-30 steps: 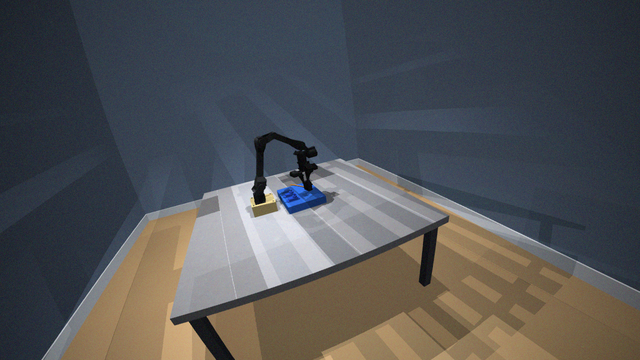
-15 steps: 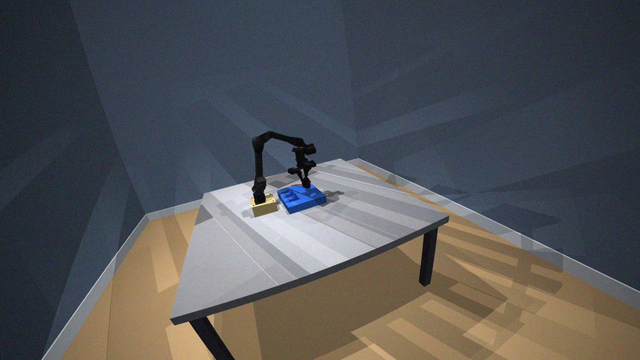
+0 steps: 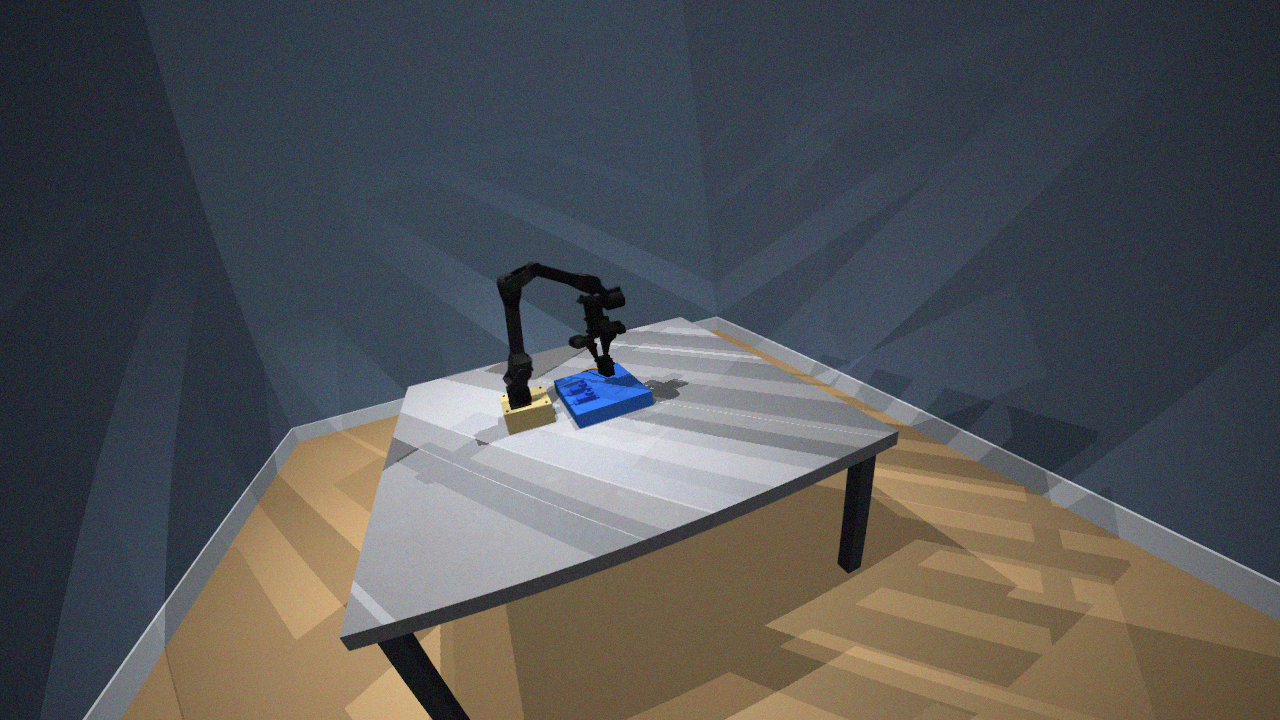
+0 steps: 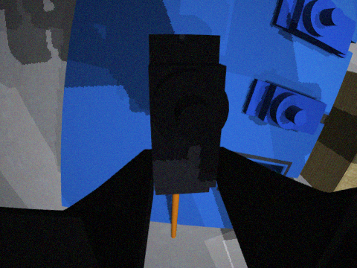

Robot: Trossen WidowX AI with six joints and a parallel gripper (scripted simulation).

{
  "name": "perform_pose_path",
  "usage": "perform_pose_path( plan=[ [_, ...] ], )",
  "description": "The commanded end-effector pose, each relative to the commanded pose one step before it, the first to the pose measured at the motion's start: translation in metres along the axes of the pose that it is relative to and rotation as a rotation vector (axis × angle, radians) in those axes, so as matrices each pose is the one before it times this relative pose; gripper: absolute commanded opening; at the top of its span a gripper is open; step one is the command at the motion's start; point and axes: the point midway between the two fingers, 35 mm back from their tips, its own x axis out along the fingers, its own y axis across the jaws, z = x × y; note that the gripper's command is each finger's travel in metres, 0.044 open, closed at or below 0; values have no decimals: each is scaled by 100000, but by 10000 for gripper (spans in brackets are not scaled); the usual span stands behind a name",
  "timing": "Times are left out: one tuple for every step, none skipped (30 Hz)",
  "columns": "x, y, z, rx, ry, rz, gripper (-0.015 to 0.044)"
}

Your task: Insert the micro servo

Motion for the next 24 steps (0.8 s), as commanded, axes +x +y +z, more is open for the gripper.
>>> perform_pose_path(
  plan=[
    [-188, -396, -365, 103, -554, 1044, 0],
    [0, 35, -141, 1, 13, 3, 0],
    [0, 54, -219, 1, 21, 4, 0],
    [0, 66, -269, 1, 26, 5, 0],
    [0, 83, -323, 2, 31, 6, 0],
    [0, 93, -384, 2, 36, 8, 0],
    [-1, 106, -438, 2, 42, 9, 0],
    [-1, 113, -467, 2, 44, 9, 0],
    [-1, 116, -477, 2, 45, 9, 0],
    [-2, 132, -476, 3, 46, 8, 0],
    [-2, 124, -480, 3, 45, 9, 0],
    [-1, 93, -384, 2, 36, 7, 0],
    [0, 54, -234, 1, 22, 4, 0],
    [0, 18, -78, 0, 7, 1, 0],
    [0, 0, 0, 0, 0, 0, 0],
    [0, 0, 0, -580, 0, 0, 0],
    [0, 0, 0, -1134, 0, 0, 0],
    [0, 0, 0, -1695, 0, 0, 0],
    [0, 0, 0, -2267, 0, 1, 0],
    [0, 0, 0, -2762, 0, 1, 0],
    [0, 0, 0, -3180, 0, 1, 0],
    [0, 1, -2, -3375, -4, 2, 0],
    [0, 0, 0, -3402, 0, 1, 0],
    [0, 0, 0, -3406, 0, 1, 0]
  ],
)
